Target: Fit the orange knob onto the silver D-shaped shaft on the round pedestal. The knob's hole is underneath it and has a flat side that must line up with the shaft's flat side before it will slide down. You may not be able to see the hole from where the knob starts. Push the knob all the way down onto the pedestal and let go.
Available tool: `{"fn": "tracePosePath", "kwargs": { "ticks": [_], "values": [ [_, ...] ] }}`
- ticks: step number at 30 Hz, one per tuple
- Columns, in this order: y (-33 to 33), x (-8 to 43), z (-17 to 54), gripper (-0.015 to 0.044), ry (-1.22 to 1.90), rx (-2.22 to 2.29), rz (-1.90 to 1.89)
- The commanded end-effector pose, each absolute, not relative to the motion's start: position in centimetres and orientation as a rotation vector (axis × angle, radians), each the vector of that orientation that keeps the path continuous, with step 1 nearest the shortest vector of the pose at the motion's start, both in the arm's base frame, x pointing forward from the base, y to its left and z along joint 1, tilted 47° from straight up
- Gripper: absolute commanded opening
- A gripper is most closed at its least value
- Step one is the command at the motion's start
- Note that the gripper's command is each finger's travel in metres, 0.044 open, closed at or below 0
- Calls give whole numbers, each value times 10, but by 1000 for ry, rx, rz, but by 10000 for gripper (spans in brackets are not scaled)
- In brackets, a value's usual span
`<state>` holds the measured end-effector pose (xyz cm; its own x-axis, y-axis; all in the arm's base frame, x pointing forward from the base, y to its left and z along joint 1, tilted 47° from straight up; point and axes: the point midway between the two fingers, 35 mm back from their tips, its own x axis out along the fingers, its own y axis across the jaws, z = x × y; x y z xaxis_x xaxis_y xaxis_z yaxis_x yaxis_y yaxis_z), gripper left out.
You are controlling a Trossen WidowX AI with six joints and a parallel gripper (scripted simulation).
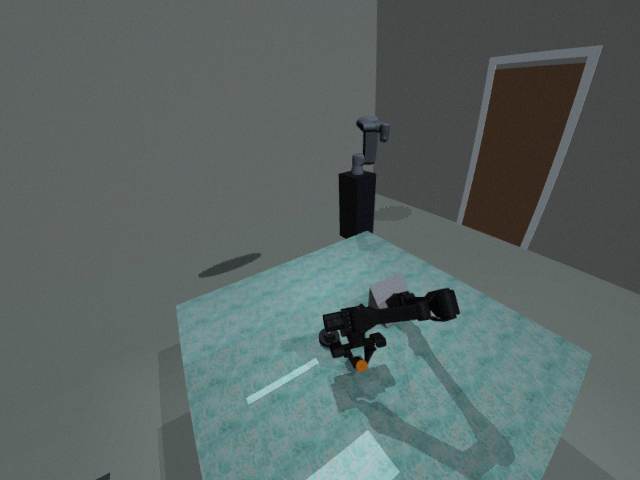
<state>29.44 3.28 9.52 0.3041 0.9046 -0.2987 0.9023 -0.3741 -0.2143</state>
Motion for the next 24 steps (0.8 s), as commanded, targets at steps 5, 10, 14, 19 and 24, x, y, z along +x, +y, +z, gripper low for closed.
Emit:
{"fn": "tracePosePath", "kwargs": {
  "ticks": [5, 10, 14, 19, 24],
  "values": [
    [28, 290, 88, 179, -1702, -2503, 404],
    [27, 287, 84, 179, -1678, -2483, 308],
    [26, 285, 81, 179, -1654, -2457, 252],
    [24, 285, 79, 179, -1635, -2449, 237],
    [24, 285, 79, 179, -1635, -2449, 237]
  ]
}}
